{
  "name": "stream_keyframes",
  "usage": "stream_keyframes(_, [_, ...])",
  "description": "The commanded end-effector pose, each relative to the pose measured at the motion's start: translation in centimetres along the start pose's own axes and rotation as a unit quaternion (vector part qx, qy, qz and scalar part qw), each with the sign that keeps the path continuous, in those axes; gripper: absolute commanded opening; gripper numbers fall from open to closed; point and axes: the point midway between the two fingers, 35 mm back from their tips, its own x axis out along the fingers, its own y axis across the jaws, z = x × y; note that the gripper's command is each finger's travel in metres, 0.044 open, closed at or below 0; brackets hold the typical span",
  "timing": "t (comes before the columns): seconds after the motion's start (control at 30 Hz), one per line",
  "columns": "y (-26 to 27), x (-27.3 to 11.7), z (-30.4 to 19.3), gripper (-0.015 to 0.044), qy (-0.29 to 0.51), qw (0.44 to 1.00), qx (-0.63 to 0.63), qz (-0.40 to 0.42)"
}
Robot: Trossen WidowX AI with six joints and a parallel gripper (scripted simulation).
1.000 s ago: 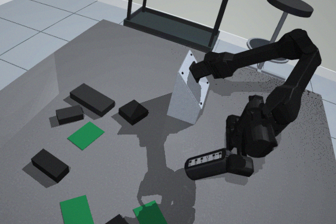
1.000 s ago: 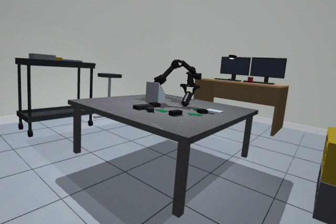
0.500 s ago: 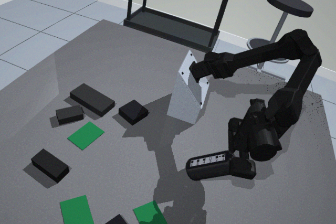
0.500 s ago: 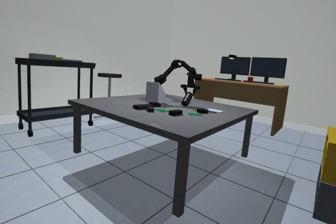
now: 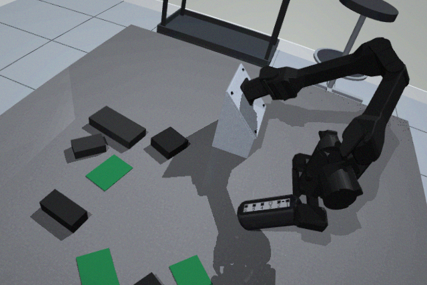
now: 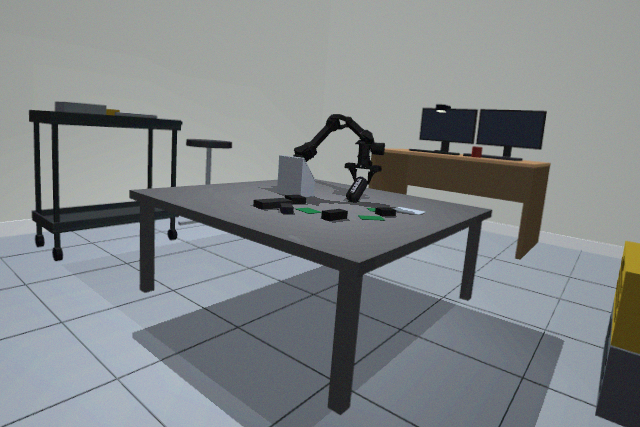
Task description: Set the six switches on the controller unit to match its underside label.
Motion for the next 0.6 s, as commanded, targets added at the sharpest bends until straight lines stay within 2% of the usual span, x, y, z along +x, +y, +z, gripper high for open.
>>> stream_keyframes(0.0, [0.2, 0.4, -0.2, 0.0338, 0.008, 1.0, 0.007, 0.002])
stream_keyframes(0.57, [0.2, 1.5, 0.6, 0.0338, 0.007, 1.0, 0.007, 0.002])
